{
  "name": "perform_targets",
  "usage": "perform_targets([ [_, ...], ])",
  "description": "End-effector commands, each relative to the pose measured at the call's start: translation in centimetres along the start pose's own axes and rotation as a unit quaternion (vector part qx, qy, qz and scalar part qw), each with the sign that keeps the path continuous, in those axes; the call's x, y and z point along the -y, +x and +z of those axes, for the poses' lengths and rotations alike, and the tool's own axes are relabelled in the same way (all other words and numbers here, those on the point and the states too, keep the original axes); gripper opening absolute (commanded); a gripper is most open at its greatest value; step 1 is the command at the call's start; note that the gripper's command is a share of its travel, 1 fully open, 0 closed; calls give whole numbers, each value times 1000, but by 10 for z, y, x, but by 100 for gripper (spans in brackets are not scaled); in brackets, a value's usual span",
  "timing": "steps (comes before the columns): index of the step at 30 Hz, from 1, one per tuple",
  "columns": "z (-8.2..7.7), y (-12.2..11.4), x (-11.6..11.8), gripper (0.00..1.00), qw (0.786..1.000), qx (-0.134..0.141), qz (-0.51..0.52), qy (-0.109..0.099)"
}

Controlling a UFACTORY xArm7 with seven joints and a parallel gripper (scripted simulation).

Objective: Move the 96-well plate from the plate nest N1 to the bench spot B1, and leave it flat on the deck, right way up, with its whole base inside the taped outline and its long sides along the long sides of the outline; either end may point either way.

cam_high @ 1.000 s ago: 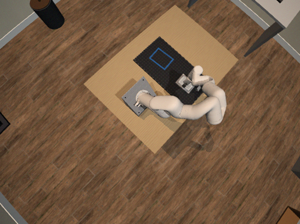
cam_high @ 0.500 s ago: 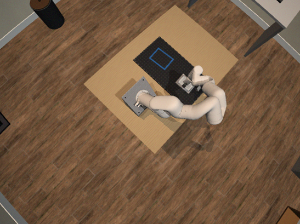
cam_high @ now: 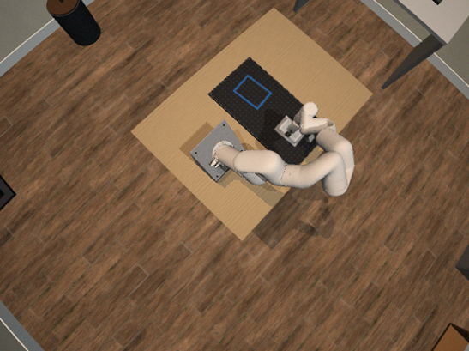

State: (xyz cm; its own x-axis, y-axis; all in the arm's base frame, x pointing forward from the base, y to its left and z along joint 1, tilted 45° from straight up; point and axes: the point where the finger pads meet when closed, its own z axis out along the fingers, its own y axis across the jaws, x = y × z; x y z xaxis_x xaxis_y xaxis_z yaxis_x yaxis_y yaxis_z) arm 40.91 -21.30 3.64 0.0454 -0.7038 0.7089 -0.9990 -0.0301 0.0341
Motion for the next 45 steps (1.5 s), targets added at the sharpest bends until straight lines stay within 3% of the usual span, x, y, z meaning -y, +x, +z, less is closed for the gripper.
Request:
perform_targets([
  [1, -3, 0, 1, 0, 1000, 0, 0, 2],
  [33, -18, 0, 1, 0, 1000, 0, 0, 2],
  [45, -38, 0, 1, 0, 1000, 0, 0, 2],
])
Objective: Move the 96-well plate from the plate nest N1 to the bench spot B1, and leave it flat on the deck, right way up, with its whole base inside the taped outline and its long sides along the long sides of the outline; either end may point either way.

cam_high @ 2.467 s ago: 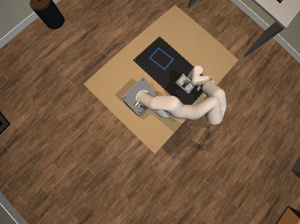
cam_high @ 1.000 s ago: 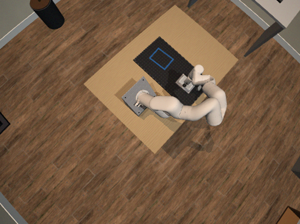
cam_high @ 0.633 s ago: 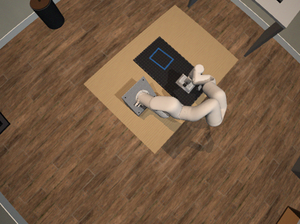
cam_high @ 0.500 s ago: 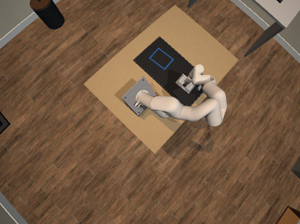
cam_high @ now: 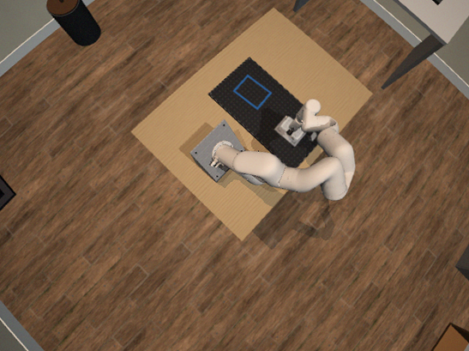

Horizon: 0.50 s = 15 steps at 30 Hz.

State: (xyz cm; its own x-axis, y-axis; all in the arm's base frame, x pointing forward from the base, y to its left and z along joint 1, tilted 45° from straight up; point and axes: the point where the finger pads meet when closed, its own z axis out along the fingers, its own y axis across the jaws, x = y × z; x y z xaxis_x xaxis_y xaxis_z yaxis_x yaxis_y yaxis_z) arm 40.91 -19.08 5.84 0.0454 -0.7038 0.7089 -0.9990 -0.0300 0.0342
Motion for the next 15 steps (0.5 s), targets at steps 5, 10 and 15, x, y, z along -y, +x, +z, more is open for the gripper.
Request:
perform_targets([
  [5, -12, 0, 1, 0, 1000, 0, 0, 2],
  [10, -20, 0, 1, 0, 1000, 0, 0, 2],
  [15, -29, 0, 1, 0, 1000, 0, 0, 2],
])
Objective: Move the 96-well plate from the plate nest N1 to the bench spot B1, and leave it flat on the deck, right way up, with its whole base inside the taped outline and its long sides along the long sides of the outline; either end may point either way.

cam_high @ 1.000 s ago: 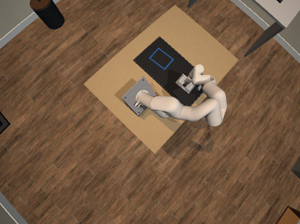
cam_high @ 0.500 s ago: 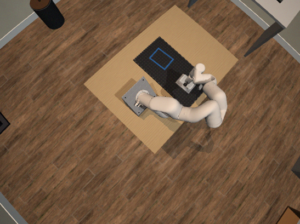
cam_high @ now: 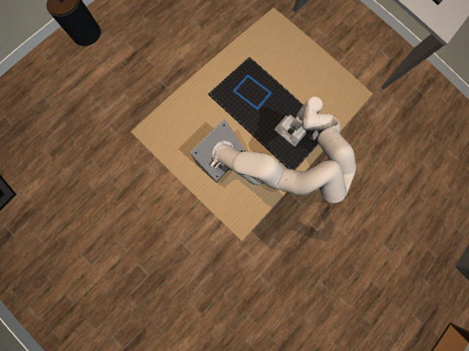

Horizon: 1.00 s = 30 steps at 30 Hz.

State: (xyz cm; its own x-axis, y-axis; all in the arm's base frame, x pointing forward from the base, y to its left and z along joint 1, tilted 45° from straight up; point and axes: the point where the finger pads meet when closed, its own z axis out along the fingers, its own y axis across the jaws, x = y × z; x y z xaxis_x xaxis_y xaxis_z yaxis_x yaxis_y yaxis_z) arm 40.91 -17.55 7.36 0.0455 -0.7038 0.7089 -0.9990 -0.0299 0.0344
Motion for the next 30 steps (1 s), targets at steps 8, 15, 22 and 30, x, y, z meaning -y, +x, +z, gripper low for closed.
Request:
perform_targets([
  [8, -17, 0, 1, 0, 1000, 0, 0, 2],
  [15, -24, 0, 1, 0, 1000, 0, 0, 2],
  [22, -24, 0, 1, 0, 1000, 0, 0, 2],
  [30, -24, -14, 3, 0, 1000, 0, -16, 2],
])
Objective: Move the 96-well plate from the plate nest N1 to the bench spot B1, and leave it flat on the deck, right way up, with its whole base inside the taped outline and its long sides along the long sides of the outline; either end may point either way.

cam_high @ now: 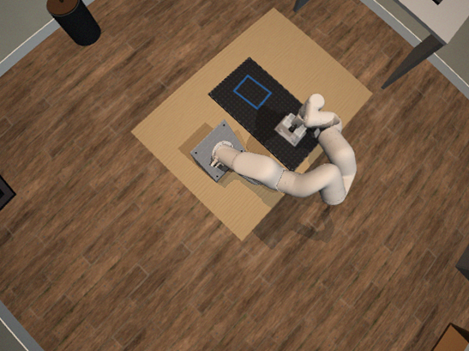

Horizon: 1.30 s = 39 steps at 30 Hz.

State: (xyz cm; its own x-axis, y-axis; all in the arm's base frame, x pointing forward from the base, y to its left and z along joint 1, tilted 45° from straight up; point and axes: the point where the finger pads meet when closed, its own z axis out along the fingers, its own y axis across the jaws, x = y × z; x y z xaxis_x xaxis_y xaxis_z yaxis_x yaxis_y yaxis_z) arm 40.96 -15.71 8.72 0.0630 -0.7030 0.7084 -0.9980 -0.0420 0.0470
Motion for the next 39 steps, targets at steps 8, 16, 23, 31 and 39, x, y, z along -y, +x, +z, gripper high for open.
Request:
perform_targets([
  [8, 0, -37, 7, 0, 1000, 1, -8, 2],
  [16, 0, -56, 10, 0, 1000, 1, -8, 2],
  [23, 1, -80, 13, 0, 1000, 1, -8, 2],
  [31, 2, -99, 16, 0, 1000, 1, -8, 2],
  [39, 3, -126, 20, 0, 1000, 1, -8, 2],
])
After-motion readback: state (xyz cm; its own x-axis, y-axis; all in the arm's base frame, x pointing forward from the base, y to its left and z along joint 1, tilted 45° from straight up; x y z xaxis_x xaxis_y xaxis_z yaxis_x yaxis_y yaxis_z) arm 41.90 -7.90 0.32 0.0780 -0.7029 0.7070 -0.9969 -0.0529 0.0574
